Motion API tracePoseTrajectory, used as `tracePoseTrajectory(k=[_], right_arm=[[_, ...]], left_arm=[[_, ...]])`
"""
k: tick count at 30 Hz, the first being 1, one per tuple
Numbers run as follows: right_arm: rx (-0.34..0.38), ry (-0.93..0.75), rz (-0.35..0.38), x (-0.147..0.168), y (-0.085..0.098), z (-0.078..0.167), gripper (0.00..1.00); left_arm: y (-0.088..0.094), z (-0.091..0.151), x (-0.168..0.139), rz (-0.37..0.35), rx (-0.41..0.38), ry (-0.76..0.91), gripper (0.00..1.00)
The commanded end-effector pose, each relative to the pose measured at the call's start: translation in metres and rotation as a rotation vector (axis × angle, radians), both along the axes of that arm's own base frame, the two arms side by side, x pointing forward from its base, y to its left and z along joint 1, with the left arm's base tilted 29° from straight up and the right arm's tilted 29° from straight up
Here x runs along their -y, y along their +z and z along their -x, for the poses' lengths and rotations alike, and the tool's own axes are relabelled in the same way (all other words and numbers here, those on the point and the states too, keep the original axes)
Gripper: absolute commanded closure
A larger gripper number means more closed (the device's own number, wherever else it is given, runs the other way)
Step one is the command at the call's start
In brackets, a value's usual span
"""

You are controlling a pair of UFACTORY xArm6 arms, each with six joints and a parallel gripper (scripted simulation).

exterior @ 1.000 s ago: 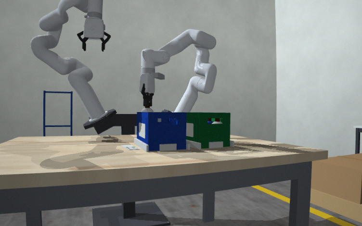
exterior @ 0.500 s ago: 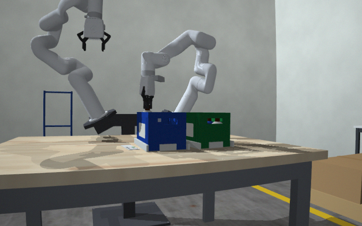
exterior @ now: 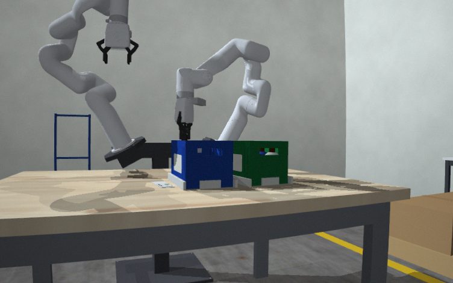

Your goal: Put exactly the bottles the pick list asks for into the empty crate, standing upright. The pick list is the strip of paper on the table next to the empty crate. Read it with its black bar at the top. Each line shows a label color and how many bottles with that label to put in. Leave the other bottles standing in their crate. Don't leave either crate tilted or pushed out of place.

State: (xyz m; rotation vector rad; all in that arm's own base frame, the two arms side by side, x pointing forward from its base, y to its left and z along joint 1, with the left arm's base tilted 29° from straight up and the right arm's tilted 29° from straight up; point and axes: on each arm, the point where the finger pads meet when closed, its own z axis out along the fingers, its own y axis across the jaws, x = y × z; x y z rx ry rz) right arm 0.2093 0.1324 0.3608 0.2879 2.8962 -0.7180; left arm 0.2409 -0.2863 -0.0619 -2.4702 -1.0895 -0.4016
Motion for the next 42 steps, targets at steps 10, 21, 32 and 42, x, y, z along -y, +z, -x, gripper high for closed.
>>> tracePoseTrajectory(k=[10, 21, 32, 42], right_arm=[[0.001, 0.0, -0.002, 0.0, 0.001, 0.0, 0.0], [0.001, 0.0, -0.002, 0.0, 0.001, 0.0, 0.0], [0.001, 0.0, -0.002, 0.0, 0.001, 0.0, 0.0], [0.001, 0.0, -0.002, 0.0, 0.001, 0.0, 0.0]], left_arm=[[-0.009, -0.002, -0.003, 0.005, 0.003, -0.001, 1.0], [-0.012, -0.002, -0.005, 0.005, 0.003, -0.001, 1.0], [-0.017, -0.003, -0.007, 0.005, 0.003, -0.001, 1.0], [-0.02, -0.003, -0.009, 0.005, 0.003, -0.001, 1.0]])
